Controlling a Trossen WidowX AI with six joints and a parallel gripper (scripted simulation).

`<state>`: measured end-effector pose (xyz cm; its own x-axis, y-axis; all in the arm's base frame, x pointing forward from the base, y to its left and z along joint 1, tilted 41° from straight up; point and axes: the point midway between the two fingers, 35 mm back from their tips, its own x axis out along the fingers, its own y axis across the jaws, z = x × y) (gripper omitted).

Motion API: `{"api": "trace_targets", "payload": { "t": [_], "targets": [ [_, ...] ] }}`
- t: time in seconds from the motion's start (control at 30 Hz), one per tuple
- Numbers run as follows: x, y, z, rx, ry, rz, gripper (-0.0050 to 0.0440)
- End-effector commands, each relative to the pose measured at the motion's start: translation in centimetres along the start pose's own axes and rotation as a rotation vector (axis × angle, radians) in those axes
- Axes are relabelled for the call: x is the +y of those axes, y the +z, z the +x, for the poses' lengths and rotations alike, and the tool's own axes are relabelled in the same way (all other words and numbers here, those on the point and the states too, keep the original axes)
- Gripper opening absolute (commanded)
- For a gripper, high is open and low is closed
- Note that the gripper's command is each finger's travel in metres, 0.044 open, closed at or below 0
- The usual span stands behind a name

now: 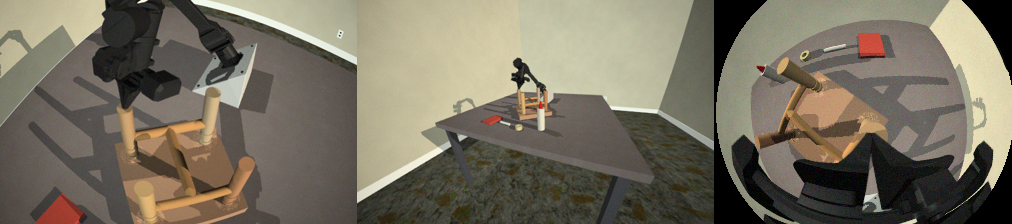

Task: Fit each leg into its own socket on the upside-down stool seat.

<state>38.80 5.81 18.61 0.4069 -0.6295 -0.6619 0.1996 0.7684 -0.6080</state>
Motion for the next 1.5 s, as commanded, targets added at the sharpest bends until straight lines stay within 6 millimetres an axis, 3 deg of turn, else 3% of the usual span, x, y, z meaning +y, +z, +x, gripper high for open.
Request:
{"api": "trace_targets", "payload": {
  "t": [0.0,1.47],
  "targets": [
    [-0.3,-1.3,2.8,0.078,-0.028,-0.013,0.0],
    [0.3,0.6,-2.5,0.011,0.003,-0.01,0.0]
  ]
}}
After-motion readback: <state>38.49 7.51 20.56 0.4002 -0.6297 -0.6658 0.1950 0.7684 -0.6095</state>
